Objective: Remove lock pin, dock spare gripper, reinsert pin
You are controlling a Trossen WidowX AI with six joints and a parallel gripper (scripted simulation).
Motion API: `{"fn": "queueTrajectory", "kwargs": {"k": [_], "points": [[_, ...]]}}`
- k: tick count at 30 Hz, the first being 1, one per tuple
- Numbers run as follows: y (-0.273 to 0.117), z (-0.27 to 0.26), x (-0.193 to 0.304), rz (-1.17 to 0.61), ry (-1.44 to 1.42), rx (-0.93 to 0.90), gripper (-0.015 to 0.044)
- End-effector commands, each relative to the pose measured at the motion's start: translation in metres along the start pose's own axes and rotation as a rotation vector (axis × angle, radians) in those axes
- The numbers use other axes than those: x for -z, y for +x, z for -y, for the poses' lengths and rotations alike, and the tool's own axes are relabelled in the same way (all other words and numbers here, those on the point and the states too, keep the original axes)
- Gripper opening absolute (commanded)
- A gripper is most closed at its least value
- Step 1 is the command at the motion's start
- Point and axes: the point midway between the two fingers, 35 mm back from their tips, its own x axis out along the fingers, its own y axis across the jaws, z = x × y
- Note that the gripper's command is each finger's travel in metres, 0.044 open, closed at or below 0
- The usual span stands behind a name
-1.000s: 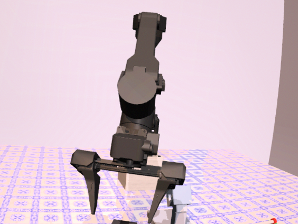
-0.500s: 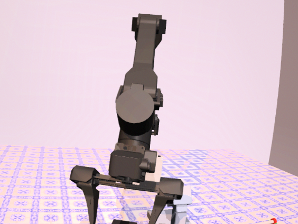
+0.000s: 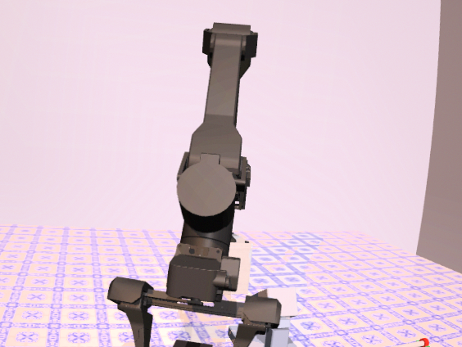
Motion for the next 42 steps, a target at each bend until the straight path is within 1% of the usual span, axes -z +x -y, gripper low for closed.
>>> {"fn": "queueTrajectory", "kwargs": {"k": [1,15,24,31,37,42], "points": [[0.005,0.0,0.007,-0.006,0.003,-0.004,0.044],[0.019,0.0,0.016,-0.006,0.002,-0.003,0.044],[0.019,0.0,0.016,-0.006,0.002,-0.003,0.0204],[0.019,0.001,0.016,-0.006,0.002,-0.003,0.0157],[0.011,0.0,0.009,-0.006,0.002,-0.003,0.0],[-0.006,0.0,-0.004,-0.006,0.003,-0.004,0.0]]}}
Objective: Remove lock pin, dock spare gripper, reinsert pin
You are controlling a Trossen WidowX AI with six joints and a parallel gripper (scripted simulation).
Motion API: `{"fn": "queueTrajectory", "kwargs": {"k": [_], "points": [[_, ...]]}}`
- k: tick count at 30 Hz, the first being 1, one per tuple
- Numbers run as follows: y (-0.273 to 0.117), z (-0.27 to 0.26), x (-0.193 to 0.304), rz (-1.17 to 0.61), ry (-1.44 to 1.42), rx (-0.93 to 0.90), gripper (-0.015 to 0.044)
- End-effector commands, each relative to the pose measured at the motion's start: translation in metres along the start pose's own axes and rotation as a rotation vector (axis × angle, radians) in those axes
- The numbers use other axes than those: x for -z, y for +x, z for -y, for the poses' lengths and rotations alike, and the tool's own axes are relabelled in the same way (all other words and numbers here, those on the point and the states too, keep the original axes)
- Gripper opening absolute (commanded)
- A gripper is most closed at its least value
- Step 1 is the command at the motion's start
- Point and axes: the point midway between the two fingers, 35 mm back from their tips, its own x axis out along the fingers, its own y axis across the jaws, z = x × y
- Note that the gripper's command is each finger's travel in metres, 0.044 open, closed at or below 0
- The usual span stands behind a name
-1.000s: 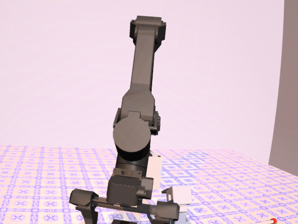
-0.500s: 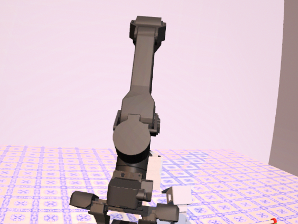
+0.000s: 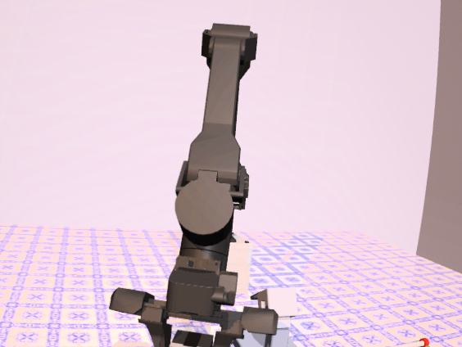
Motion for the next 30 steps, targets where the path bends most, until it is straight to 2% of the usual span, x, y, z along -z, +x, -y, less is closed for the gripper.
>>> {"fn": "queueTrajectory", "kwargs": {"k": [1,19,30], "points": [[-0.018,-0.001,-0.024,0.044,0.003,-0.004,0.0],[-0.093,0.0,-0.057,0.045,0.003,-0.004,0.0],[-0.096,0.0,-0.058,0.045,0.003,-0.004,0.0]]}}
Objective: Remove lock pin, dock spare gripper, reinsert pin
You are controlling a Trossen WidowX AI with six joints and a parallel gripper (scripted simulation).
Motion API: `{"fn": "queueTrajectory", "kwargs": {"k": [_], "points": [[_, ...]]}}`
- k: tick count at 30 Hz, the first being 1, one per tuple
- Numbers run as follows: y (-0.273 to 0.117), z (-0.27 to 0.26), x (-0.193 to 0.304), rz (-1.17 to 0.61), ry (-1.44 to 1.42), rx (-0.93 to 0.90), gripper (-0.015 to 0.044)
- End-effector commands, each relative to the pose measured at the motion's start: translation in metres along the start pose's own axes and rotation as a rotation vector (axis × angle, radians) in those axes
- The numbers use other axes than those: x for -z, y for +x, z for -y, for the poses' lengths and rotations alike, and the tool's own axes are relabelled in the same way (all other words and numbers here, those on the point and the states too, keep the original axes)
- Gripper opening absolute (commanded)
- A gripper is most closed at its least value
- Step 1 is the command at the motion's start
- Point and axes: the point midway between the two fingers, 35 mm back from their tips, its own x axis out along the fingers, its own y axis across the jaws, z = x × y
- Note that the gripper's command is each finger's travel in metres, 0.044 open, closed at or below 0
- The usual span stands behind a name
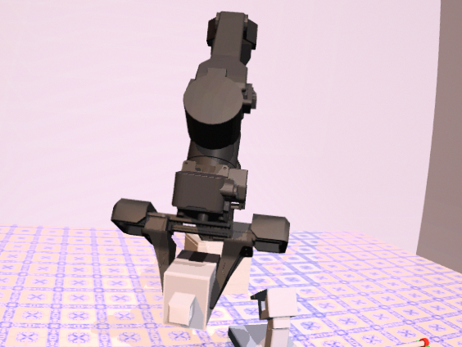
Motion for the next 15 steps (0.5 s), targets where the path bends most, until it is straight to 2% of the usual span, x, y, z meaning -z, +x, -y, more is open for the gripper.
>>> {"fn": "queueTrajectory", "kwargs": {"k": [1,15], "points": [[-0.005,-0.001,-0.009,0.026,0.002,-0.002,0.0],[-0.002,-0.007,0.007,-0.053,-0.014,-0.007,0.0]]}}
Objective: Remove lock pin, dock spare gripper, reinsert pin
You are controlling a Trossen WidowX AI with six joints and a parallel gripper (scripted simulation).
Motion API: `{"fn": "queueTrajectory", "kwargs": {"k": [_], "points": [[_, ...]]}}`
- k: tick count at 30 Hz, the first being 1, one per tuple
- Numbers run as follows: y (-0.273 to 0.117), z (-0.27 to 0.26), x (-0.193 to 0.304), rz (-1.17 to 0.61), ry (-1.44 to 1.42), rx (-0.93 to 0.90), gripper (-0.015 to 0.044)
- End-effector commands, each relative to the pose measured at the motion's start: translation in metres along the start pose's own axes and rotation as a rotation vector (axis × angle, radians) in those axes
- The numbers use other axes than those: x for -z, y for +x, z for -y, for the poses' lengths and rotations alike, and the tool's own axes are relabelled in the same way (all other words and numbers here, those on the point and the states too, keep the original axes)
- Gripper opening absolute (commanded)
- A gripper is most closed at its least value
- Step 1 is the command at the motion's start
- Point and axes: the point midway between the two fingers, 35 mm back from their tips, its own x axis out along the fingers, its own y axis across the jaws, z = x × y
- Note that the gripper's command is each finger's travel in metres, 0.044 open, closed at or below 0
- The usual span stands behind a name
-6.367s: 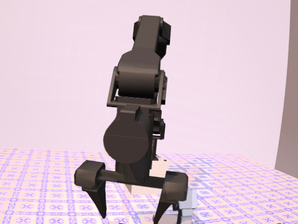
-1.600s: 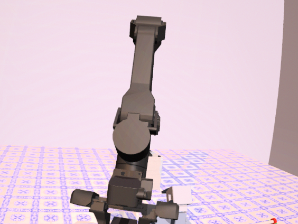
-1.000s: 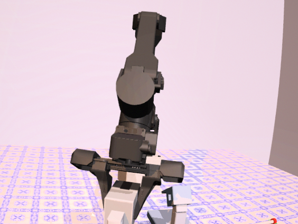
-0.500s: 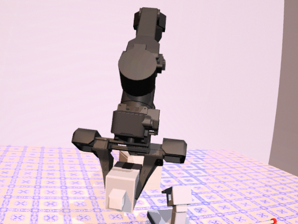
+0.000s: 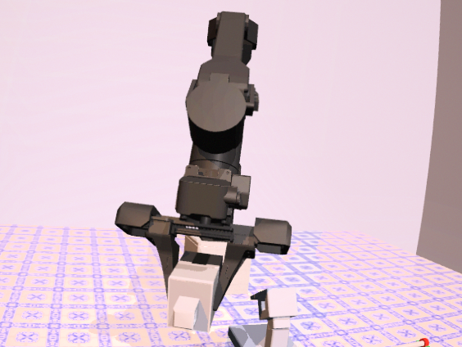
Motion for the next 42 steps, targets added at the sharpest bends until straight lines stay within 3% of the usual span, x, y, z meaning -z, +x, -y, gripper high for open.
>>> {"fn": "queueTrajectory", "kwargs": {"k": [1,42], "points": [[-0.004,-0.006,-0.001,-0.018,-0.008,-0.008,0.0],[-0.049,-0.059,0.067,-0.483,-0.215,-0.039,0.0]]}}
